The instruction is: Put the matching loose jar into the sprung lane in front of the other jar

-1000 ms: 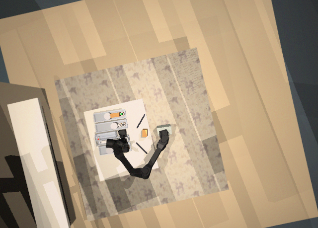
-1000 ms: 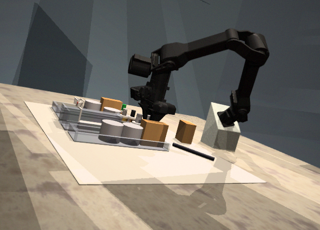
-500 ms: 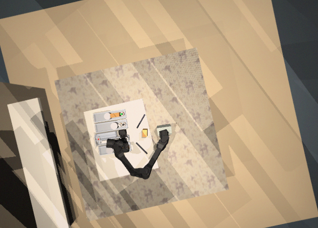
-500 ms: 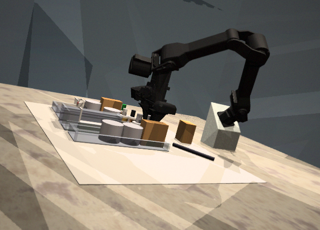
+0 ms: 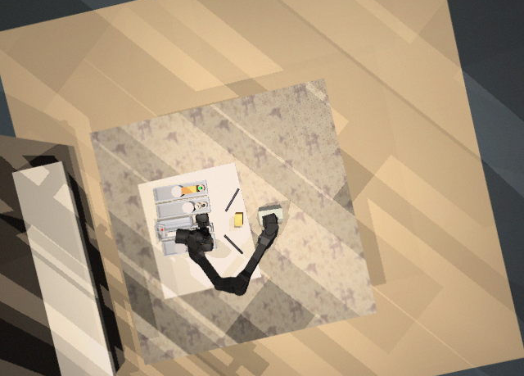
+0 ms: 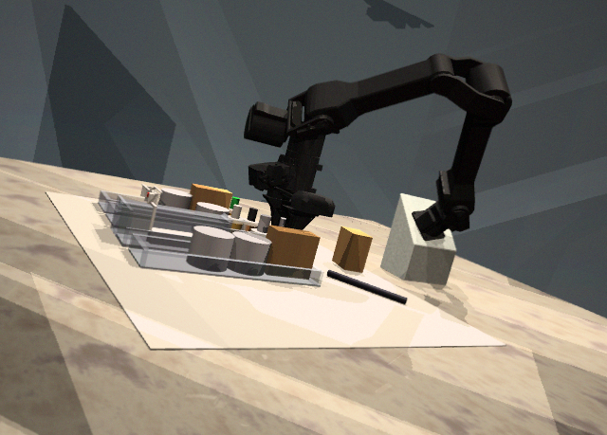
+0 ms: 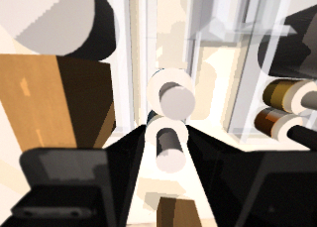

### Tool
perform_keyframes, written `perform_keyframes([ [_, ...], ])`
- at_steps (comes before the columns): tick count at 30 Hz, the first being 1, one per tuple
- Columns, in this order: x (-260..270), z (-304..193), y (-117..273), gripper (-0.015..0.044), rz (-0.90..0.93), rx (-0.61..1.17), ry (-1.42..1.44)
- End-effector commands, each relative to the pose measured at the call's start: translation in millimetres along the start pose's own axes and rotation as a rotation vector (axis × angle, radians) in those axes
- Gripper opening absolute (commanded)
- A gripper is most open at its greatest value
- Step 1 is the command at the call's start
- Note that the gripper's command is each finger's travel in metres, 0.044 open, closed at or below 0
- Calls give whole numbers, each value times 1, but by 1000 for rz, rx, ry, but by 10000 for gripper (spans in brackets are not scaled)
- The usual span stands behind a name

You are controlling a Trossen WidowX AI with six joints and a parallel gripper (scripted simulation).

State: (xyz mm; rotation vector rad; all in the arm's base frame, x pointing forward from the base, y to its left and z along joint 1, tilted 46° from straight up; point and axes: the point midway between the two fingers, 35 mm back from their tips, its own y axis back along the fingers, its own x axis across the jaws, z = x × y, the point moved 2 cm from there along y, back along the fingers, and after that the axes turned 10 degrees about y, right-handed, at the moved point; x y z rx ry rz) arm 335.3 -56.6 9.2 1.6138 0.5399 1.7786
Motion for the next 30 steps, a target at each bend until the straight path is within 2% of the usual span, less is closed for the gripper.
perform_keyframes([
  [1, 0, 0, 0, 210, 1, -1, 5],
  [4, 0, 0, 0, 279, 1, -1, 5],
  [20, 0, 0, 20, 279, 0, 0, 5],
  [30, 3, -27, 22, 279, 0, 1, 3],
])
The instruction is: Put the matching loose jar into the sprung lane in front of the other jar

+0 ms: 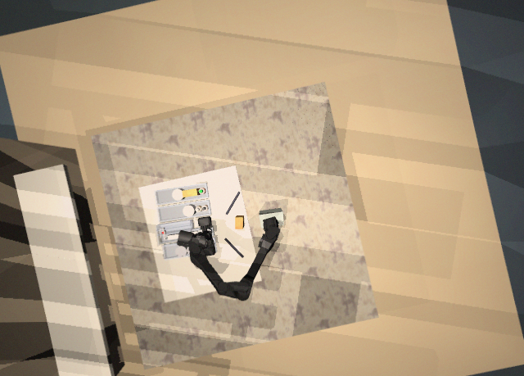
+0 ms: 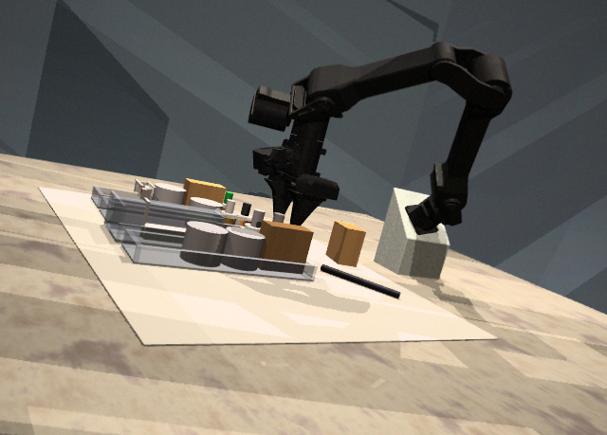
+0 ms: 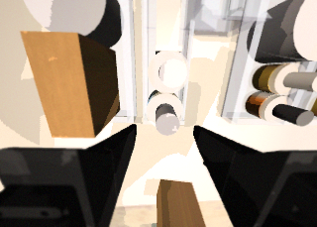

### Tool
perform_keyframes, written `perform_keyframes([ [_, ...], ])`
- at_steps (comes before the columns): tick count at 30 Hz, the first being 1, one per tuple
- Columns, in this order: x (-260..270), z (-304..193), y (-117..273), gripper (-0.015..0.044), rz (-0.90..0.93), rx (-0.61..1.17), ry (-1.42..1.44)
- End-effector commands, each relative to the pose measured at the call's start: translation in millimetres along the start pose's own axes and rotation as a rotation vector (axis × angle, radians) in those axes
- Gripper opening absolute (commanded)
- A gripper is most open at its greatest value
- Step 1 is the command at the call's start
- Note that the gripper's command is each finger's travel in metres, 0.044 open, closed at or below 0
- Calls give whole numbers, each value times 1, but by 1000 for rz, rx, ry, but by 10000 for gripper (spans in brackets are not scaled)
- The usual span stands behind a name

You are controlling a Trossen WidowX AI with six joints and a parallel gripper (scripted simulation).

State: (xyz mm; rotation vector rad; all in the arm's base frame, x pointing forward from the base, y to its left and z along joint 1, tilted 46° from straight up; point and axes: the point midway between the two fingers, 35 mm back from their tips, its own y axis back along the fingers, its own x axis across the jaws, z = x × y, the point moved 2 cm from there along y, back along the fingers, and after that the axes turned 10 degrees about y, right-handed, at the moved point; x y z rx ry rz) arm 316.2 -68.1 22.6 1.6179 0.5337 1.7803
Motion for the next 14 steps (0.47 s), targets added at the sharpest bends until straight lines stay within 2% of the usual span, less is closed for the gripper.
perform_keyframes([
  [1, 2, -15, 1, 279, -6, 2, 5],
  [14, 10, -59, -1, 279, -5, 4, 3],
])
